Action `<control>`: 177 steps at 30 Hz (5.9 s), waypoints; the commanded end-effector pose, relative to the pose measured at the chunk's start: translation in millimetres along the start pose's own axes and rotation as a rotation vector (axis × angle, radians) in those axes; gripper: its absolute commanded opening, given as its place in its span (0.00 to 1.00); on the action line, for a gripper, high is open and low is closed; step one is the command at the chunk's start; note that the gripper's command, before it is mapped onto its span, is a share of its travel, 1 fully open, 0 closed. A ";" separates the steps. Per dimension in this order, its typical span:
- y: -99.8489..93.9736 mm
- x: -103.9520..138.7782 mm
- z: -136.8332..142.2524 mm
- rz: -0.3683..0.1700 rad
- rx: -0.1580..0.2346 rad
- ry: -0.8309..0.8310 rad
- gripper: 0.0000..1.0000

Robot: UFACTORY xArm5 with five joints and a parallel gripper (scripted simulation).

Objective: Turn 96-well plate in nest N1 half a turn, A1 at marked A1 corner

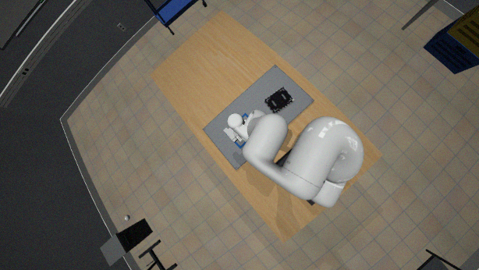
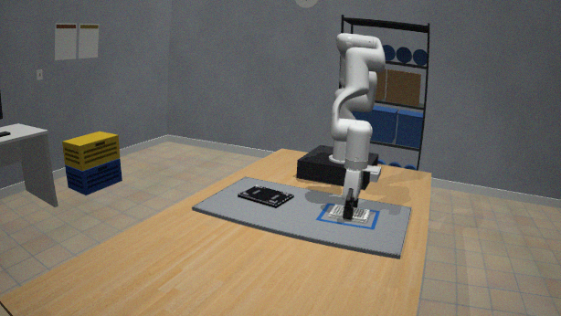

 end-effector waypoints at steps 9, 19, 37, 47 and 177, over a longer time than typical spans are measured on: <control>-1.1 -0.7 0.9 0.000 0.004 0.000 0.00; -1.7 -0.7 0.9 0.000 0.004 0.000 0.00; -12.4 -0.7 0.9 0.000 0.004 0.000 0.00; -17.8 -0.7 0.9 0.000 0.004 0.000 0.00; -88.5 184.6 25.0 0.003 0.005 1.654 0.00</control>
Point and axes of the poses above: the point where the finger pads meet when closed, its own y axis out along the fingers, its own z axis across the jaws, x = y × z, the point moved 9 cm from there along -y, back along the fingers, and after that the axes turned 12 degrees about y, right-handed, at the moved point
